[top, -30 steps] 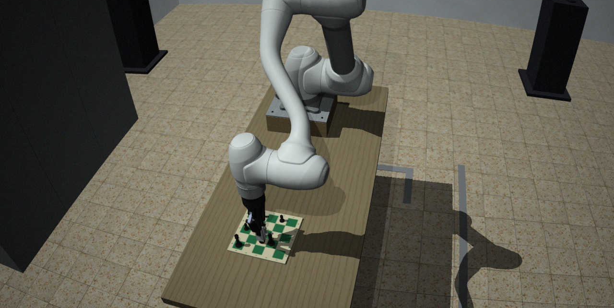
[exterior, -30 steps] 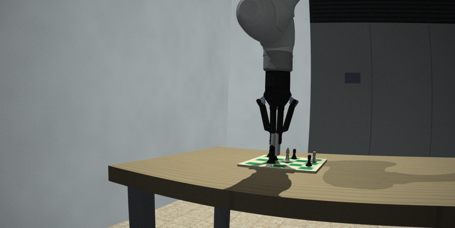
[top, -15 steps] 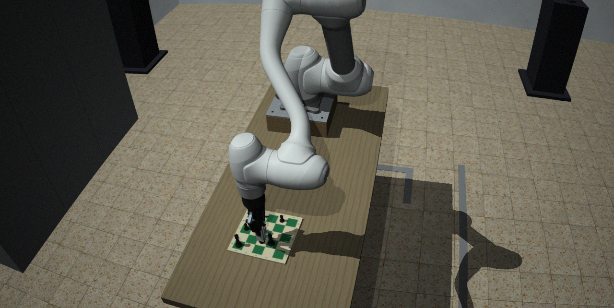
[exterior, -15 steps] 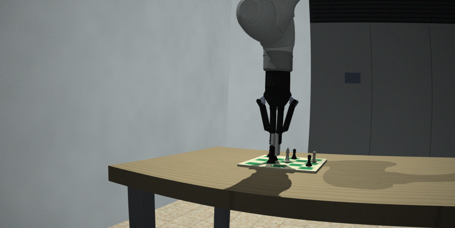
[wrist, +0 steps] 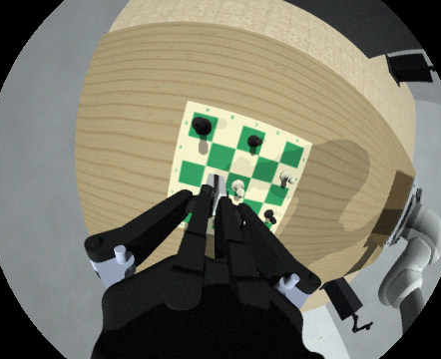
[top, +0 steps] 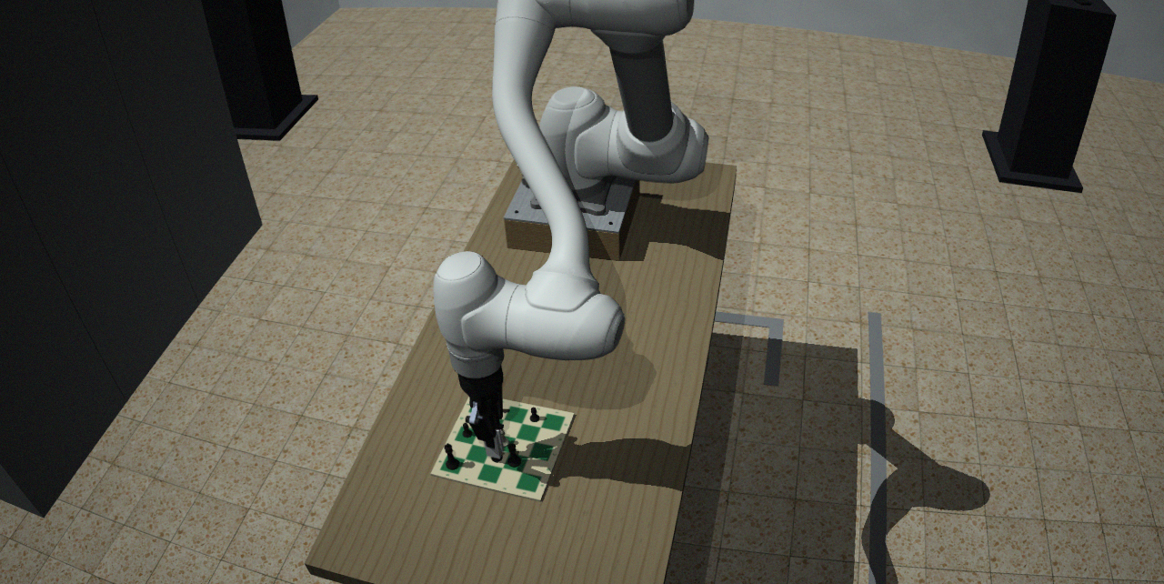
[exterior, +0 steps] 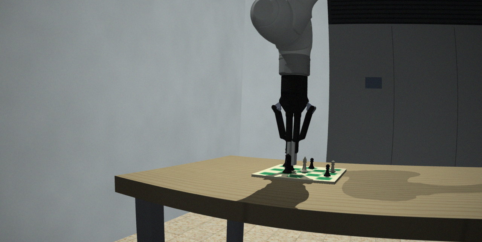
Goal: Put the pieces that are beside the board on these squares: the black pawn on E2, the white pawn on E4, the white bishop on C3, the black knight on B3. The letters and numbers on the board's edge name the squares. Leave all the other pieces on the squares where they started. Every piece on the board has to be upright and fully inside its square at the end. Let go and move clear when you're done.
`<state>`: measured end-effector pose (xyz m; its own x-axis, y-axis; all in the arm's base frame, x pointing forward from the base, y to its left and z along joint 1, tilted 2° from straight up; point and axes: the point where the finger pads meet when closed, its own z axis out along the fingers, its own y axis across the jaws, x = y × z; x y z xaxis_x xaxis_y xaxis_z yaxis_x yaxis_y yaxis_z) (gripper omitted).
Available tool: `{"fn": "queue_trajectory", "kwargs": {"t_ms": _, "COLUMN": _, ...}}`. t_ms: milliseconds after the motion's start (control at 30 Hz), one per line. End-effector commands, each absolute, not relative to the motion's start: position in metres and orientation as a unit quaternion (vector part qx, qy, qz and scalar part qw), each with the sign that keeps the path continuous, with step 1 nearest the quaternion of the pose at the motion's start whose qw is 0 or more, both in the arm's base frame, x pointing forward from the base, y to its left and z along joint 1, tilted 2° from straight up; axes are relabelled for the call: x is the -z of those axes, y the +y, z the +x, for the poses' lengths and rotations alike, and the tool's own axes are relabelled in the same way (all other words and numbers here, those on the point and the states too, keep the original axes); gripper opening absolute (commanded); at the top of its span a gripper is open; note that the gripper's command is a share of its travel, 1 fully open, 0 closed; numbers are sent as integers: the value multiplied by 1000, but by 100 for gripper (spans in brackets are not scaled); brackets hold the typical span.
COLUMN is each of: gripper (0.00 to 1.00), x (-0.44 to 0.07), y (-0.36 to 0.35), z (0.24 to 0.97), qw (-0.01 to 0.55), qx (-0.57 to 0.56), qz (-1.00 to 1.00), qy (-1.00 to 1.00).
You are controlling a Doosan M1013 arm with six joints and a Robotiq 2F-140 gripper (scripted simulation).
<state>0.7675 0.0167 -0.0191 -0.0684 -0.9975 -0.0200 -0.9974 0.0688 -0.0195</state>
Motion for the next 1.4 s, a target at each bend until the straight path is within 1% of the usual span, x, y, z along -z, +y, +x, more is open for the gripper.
{"fn": "queue_trajectory", "kwargs": {"t_ms": 0, "gripper": 0, "x": 21, "y": 20, "z": 767, "qw": 15, "qx": 1, "qz": -685, "qy": 728}}
{"fn": "queue_trajectory", "kwargs": {"t_ms": 500, "gripper": 0, "x": 21, "y": 20, "z": 767, "qw": 15, "qx": 1, "qz": -685, "qy": 728}}
{"fn": "queue_trajectory", "kwargs": {"t_ms": 533, "gripper": 4, "x": 21, "y": 20, "z": 767, "qw": 15, "qx": 1, "qz": -685, "qy": 728}}
{"fn": "queue_trajectory", "kwargs": {"t_ms": 600, "gripper": 4, "x": 21, "y": 20, "z": 767, "qw": 15, "qx": 1, "qz": -685, "qy": 728}}
{"fn": "queue_trajectory", "kwargs": {"t_ms": 633, "gripper": 9, "x": 21, "y": 20, "z": 767, "qw": 15, "qx": 1, "qz": -685, "qy": 728}}
{"fn": "queue_trajectory", "kwargs": {"t_ms": 700, "gripper": 9, "x": 21, "y": 20, "z": 767, "qw": 15, "qx": 1, "qz": -685, "qy": 728}}
{"fn": "queue_trajectory", "kwargs": {"t_ms": 733, "gripper": 13, "x": 21, "y": 20, "z": 767, "qw": 15, "qx": 1, "qz": -685, "qy": 728}}
{"fn": "queue_trajectory", "kwargs": {"t_ms": 800, "gripper": 13, "x": 21, "y": 20, "z": 767, "qw": 15, "qx": 1, "qz": -685, "qy": 728}}
{"fn": "queue_trajectory", "kwargs": {"t_ms": 833, "gripper": 18, "x": 21, "y": 20, "z": 767, "qw": 15, "qx": 1, "qz": -685, "qy": 728}}
{"fn": "queue_trajectory", "kwargs": {"t_ms": 900, "gripper": 18, "x": 21, "y": 20, "z": 767, "qw": 15, "qx": 1, "qz": -685, "qy": 728}}
{"fn": "queue_trajectory", "kwargs": {"t_ms": 933, "gripper": 22, "x": 21, "y": 20, "z": 767, "qw": 15, "qx": 1, "qz": -685, "qy": 728}}
{"fn": "queue_trajectory", "kwargs": {"t_ms": 1367, "gripper": 22, "x": 21, "y": 20, "z": 767, "qw": 15, "qx": 1, "qz": -685, "qy": 728}}
